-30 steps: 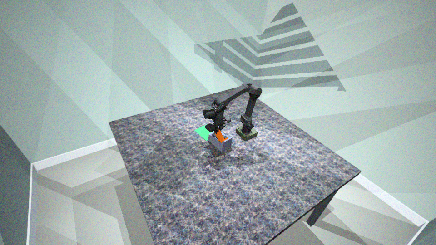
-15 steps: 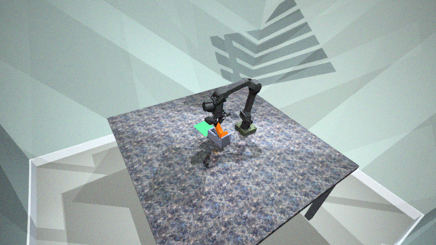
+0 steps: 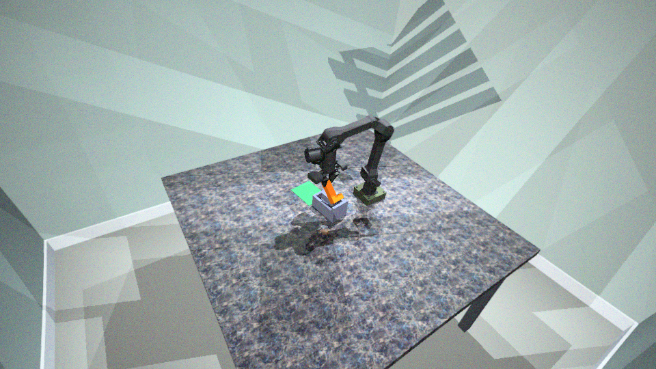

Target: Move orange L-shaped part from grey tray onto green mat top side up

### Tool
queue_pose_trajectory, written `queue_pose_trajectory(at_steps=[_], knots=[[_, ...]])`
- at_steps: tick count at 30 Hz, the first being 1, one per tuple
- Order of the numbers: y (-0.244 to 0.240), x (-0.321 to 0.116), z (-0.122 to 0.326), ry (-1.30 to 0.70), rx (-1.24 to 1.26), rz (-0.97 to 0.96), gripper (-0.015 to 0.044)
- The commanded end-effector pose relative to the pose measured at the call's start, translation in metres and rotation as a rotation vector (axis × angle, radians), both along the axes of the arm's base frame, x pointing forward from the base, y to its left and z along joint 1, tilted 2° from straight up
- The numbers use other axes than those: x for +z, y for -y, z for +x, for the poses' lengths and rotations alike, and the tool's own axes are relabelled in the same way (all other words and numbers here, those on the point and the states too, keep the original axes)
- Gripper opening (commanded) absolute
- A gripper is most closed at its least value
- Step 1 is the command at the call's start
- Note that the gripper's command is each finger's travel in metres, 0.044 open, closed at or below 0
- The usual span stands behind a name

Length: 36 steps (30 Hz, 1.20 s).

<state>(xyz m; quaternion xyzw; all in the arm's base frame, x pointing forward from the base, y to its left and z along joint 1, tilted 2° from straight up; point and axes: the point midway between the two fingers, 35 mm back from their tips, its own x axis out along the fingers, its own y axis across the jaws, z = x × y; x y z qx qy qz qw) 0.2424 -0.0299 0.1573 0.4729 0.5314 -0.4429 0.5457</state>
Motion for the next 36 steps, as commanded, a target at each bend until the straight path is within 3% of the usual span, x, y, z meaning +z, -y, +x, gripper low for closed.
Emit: queue_pose_trajectory(at_steps=[1, 10, 36], knots=[[-0.001, 0.003, 0.000, 0.003, 0.004, 0.005, 0.0000], [0.012, 0.004, 0.001, 0.003, 0.004, 0.004, 0.0000], [0.122, 0.001, 0.008, 0.003, 0.004, -0.004, 0.0000]])
